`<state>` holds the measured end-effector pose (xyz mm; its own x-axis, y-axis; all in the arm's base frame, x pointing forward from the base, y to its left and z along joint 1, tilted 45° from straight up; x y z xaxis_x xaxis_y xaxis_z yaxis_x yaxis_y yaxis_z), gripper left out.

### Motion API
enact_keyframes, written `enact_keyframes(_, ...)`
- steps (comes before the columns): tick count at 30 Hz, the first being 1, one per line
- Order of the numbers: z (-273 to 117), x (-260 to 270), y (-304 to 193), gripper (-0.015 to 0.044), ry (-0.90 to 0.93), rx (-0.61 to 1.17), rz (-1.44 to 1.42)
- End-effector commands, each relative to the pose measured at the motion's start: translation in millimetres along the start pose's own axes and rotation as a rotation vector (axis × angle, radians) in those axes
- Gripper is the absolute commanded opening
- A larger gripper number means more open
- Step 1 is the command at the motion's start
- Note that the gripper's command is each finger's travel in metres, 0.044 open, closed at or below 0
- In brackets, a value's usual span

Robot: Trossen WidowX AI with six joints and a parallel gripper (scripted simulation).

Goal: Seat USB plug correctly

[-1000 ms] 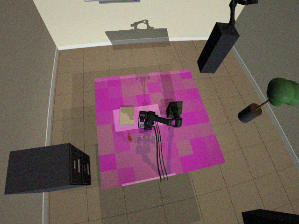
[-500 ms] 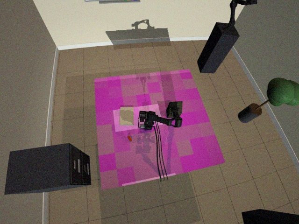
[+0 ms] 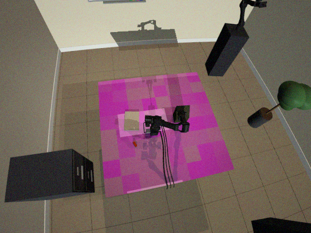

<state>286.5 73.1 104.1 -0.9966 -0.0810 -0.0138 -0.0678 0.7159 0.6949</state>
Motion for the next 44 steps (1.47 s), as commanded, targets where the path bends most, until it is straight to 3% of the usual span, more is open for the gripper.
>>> enact_keyframes(1,3,0,2,0.0000,0.006,-0.002,-0.003)
enact_keyframes(11,3,0,2,0.0000,0.006,-0.002,-0.003)
enact_keyframes(15,0,0,0,0.0095,0.000,0.000,0.001)
enact_keyframes(44,-11,0,0,0.0095,0.000,0.000,0.000)
Point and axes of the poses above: the point midway between the two fingers, 35 mm back from their tips, its own z axis out along the fingers, its own x axis across the jaws, y = z × x, the point moved 4 cm from there along -z, back along the fingers, and after that the axes turned 2 degrees about -z, right-handed, at the moved point
